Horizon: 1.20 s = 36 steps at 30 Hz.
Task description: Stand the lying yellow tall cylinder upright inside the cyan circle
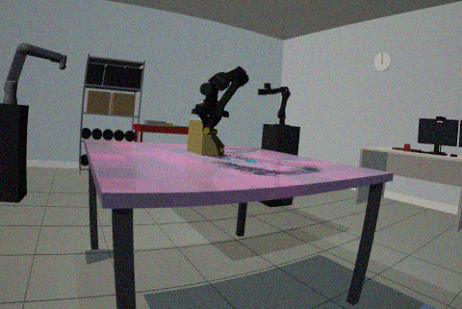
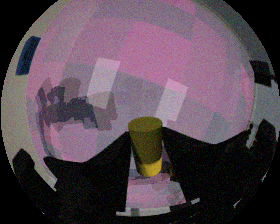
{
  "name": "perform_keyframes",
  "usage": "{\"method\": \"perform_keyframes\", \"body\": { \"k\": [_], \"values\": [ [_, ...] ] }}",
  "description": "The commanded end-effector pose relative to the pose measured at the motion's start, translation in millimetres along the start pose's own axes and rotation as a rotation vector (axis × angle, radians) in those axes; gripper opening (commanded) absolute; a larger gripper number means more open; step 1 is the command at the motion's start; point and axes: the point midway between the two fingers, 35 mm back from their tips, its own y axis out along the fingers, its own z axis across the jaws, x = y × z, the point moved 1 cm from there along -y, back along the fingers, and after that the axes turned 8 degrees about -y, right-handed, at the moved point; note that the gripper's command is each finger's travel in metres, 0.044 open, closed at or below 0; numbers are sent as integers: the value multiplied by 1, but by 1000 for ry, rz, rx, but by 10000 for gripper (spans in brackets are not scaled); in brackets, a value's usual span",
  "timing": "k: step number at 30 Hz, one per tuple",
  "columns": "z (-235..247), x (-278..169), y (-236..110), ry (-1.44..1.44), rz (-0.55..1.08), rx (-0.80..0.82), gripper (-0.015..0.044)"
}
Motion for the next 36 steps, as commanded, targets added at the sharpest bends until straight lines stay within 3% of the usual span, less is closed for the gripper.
{"method": "perform_keyframes", "body": {
  "k": [1, 36],
  "values": [
    [12, -4, -3, -41, -5, 6, 105],
    [98, -63, -13, -378, -11, 10, 105]
  ]
}}
